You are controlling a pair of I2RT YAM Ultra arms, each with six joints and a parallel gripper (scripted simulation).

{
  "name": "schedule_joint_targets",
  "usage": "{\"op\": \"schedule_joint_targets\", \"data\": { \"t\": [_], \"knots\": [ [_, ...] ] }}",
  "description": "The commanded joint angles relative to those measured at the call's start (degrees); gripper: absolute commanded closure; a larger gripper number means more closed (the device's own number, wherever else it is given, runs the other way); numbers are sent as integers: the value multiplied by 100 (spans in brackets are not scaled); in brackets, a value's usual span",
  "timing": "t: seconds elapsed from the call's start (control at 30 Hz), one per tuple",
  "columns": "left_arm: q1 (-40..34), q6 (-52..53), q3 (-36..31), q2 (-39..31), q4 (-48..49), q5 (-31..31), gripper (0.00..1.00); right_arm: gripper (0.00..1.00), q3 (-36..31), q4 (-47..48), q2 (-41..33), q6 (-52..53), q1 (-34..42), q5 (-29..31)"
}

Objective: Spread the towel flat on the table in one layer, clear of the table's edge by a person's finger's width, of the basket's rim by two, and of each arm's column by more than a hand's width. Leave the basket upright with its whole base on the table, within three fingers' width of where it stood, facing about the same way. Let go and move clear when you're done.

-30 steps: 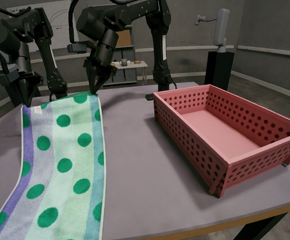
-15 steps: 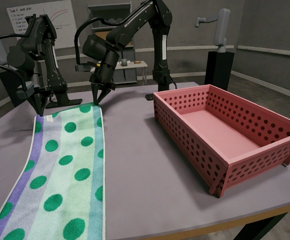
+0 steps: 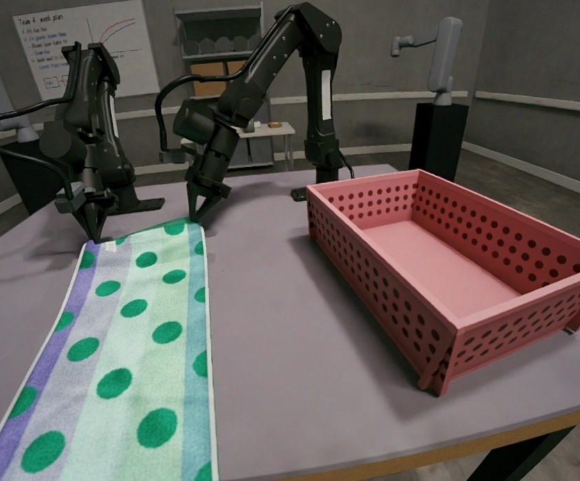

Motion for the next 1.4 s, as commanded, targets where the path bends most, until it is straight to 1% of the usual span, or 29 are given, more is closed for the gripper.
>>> {"op": "schedule_joint_targets", "data": {
  "t": [0.0,0.03,0.07,0.13,0.17,0.2,0.27,0.33,0.37,0.4,0.43,0.47,0.53,0.57,0.6,0.63,0.73,0.8,1.2,1.23,1.3,1.33,1.37],
  "knots": [
    [-104,-56,-135,83,332,3,100,100,48,366,-253,-34,-65,28],
    [-105,-58,-66,6,342,3,100,100,151,347,-289,-34,-50,27],
    [-220,-52,-282,138,523,7,100,100,-333,500,-346,-37,-92,27],
    [-222,-53,-287,146,547,6,100,100,-350,533,-348,-35,-95,23],
    [-320,-46,-413,192,709,11,100,100,-580,640,-457,-35,-114,23],
    [-323,-48,-414,199,723,12,100,100,-474,582,-371,-12,-66,6],
    [-411,-47,-513,260,879,13,100,100,-782,738,-563,-35,-136,21],
    [-418,-53,-510,284,908,9,100,100,-795,743,-584,-39,-141,17],
    [-487,-51,-584,334,1027,11,100,100,-949,814,-661,-42,-158,15],
    [-490,-53,-582,344,1039,10,100,100,-953,813,-670,-41,-159,14],
    [-492,-55,-581,352,1049,8,100,100,-765,791,-716,-40,-144,13],
    [-543,-53,-634,392,1138,10,100,100,-1068,862,-733,-41,-173,12],
    [-543,-53,-634,392,1138,10,100,100,-1068,862,-733,-41,-173,12],
    [-548,-58,-569,348,1162,7,100,100,-879,859,-767,-40,-140,7],
    [-548,-58,-554,337,1164,7,100,100,-843,854,-776,-40,-135,7],
    [-577,-53,-666,428,1210,7,100,100,-1146,914,-766,-40,-172,7],
    [-588,-52,-678,435,1231,7,100,100,-1120,929,-784,-39,-184,7],
    [-588,-52,-678,435,1232,6,100,100,-982,921,-802,-40,-154,5],
    [-588,-52,-677,434,1187,5,100,100,-982,927,-796,-41,-151,4],
    [-457,53,-324,463,1014,70,100,100,-933,647,-925,-15,-113,21],
    [-496,15,-437,365,1079,21,100,100,-930,626,-943,-15,-113,21],
    [-458,51,-270,171,880,67,100,100,-838,466,-1013,-15,-113,20],
    [-458,49,-268,172,878,67,100,100,-835,450,-1026,-15,-113,20]
  ]
}}
